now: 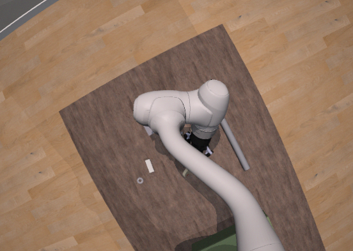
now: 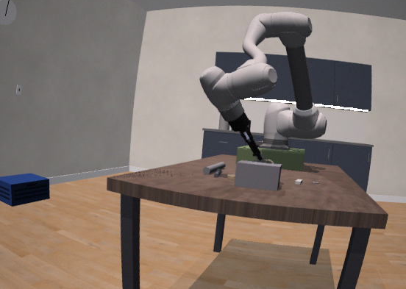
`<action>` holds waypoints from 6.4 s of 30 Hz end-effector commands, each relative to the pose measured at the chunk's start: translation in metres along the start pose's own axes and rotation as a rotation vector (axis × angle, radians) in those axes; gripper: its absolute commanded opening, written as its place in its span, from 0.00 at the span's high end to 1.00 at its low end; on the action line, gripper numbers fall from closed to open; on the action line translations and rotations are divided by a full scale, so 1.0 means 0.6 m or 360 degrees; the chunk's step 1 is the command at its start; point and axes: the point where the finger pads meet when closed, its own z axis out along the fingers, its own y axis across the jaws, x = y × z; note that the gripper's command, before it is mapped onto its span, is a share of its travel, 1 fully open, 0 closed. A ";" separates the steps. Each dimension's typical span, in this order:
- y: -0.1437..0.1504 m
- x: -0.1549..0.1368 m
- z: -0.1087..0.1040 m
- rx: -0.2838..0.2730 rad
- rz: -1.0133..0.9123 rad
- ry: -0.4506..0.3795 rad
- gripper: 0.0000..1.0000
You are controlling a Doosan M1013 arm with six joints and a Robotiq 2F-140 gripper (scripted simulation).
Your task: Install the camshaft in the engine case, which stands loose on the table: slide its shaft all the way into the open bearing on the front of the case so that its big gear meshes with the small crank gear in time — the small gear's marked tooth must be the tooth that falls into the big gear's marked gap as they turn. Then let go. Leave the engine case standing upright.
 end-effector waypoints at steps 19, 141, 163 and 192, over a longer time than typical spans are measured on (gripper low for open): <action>0.000 0.000 0.022 0.0000 0.0000 0.0000 0.79; 0.043 -0.067 -0.063 0.0000 0.0000 0.0000 0.95; 0.043 -0.067 -0.063 0.0000 0.0000 0.0000 0.95; -0.068 -0.174 -0.079 0.0545 0.0521 0.1525 0.95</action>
